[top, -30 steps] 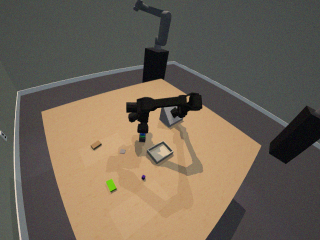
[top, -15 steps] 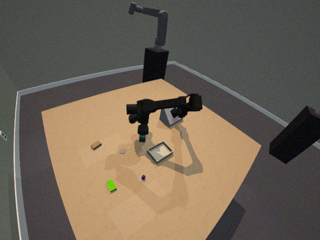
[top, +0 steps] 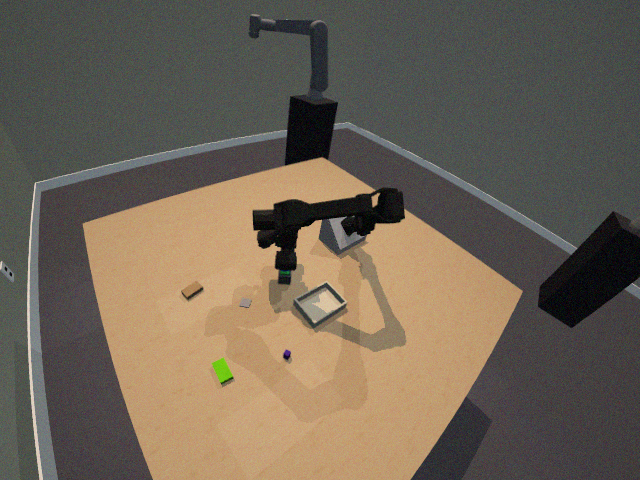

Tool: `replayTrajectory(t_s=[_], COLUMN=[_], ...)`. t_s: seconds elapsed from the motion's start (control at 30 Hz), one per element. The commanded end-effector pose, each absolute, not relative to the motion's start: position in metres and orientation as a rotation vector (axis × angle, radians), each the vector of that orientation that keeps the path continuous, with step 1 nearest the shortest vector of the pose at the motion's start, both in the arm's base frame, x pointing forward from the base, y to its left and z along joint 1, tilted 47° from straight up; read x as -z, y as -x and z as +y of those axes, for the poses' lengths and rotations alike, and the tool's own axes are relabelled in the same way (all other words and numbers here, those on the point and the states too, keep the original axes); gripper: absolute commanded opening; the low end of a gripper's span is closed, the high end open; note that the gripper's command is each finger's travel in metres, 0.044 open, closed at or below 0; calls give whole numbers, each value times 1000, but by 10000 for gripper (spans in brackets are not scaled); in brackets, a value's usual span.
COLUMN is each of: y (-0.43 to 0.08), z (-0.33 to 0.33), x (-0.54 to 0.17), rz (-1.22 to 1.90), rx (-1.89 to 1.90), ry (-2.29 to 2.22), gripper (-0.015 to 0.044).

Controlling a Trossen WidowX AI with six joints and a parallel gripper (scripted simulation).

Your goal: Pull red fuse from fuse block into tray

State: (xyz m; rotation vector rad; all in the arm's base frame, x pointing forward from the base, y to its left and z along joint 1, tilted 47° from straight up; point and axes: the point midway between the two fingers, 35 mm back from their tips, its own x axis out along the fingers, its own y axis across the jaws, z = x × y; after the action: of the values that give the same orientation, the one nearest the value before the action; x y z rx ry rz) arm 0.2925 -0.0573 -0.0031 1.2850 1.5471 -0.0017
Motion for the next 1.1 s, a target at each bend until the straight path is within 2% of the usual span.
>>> replayTrajectory(t_s=[0.0, 0.6, 0.93, 1.07], y=[-292, -292, -292, -292], z=[-53, -52, -53, -53], x=[7, 8, 7, 7], rz=[1557, 1557, 1553, 1553], rx=[3, 3, 1, 1], ry=[-1296, -1296, -1287, -1287], gripper=[71, 71, 5, 0])
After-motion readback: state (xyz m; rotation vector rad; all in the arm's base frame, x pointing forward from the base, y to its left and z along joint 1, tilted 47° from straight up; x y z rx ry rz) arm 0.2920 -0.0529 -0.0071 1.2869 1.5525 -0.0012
